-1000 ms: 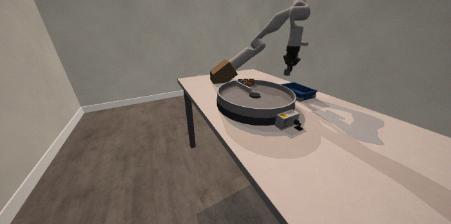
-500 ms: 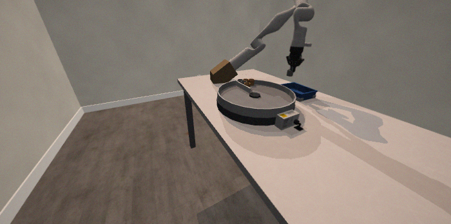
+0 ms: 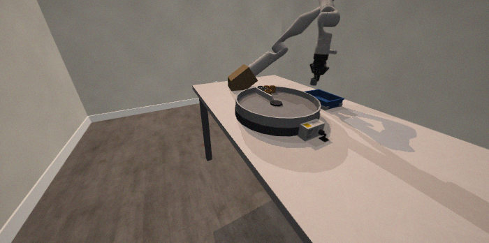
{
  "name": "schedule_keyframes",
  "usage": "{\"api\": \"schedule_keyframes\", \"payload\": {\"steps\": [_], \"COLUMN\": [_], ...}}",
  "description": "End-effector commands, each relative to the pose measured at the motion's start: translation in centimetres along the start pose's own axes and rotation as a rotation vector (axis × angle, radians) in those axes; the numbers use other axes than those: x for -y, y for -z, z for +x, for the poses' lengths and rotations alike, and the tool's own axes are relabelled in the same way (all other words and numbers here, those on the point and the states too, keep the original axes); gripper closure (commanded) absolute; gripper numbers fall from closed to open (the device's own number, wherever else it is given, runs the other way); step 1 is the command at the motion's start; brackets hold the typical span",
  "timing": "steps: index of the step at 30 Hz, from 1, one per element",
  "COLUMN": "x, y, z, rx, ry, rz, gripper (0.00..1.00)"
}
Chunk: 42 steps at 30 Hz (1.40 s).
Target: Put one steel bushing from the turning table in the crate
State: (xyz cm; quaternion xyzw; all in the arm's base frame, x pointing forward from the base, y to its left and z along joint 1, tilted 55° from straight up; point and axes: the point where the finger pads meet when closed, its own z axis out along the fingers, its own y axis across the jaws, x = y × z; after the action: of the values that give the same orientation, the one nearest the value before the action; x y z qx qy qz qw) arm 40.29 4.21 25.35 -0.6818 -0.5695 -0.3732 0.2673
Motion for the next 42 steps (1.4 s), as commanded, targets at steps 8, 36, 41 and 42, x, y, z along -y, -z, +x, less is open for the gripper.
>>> {"api": "schedule_keyframes", "payload": {"steps": [8, 36, 41, 42], "x": [0.0, 0.0, 0.0, 0.0], "y": [-2.1, -4.8, -5.1, -5.1], "z": [0.0, 0.0, 0.0, 0.0], "rx": [0.001, 0.003, 0.003, 0.003], "ry": [0.001, 0.002, 0.002, 0.002], "rz": [0.0, -0.001, -0.001, -0.001], "gripper": [1.0, 1.0, 1.0, 1.0]}}
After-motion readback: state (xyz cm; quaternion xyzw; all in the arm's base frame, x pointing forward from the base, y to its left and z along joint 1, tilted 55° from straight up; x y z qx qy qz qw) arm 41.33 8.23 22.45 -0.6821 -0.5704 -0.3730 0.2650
